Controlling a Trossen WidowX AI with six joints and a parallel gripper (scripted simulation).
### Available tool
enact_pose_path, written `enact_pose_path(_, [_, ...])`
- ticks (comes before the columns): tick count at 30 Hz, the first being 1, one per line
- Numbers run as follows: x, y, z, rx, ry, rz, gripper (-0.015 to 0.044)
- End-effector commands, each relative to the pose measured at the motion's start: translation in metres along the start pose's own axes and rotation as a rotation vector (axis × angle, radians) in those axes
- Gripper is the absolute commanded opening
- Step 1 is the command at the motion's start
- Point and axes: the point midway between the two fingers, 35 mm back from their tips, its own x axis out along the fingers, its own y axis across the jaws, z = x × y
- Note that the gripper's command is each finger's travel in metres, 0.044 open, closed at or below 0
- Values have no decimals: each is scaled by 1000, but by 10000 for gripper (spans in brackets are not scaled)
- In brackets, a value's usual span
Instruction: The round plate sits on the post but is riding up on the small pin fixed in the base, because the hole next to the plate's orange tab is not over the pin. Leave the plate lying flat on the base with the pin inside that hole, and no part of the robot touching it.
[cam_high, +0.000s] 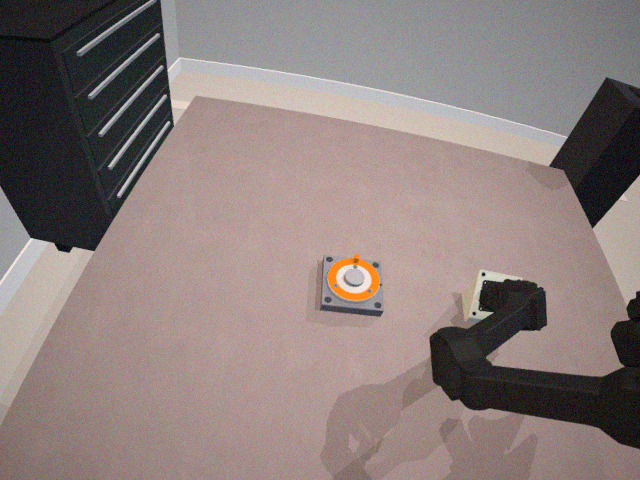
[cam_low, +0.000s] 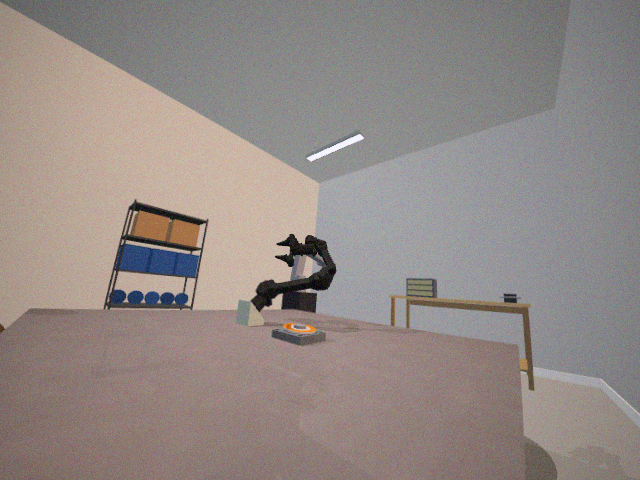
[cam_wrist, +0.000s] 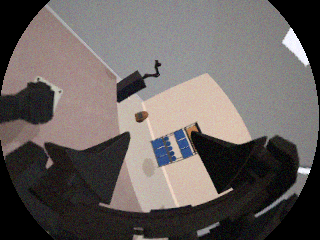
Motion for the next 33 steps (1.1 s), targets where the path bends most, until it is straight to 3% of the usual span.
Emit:
enact_pose_path(1, [2, -1, 1, 0, -10, 3, 374])
enact_pose_path(8, [52, -14, 60, -6, -363, 162, 190])
enact_pose_path(15, [79, -2, 123, -71, -550, 346, 6])
enact_pose_path(20, [83, 2, 164, -149, -648, 382, 0])
enact_pose_path(33, [50, 77, 294, -360, -903, 786, 0])
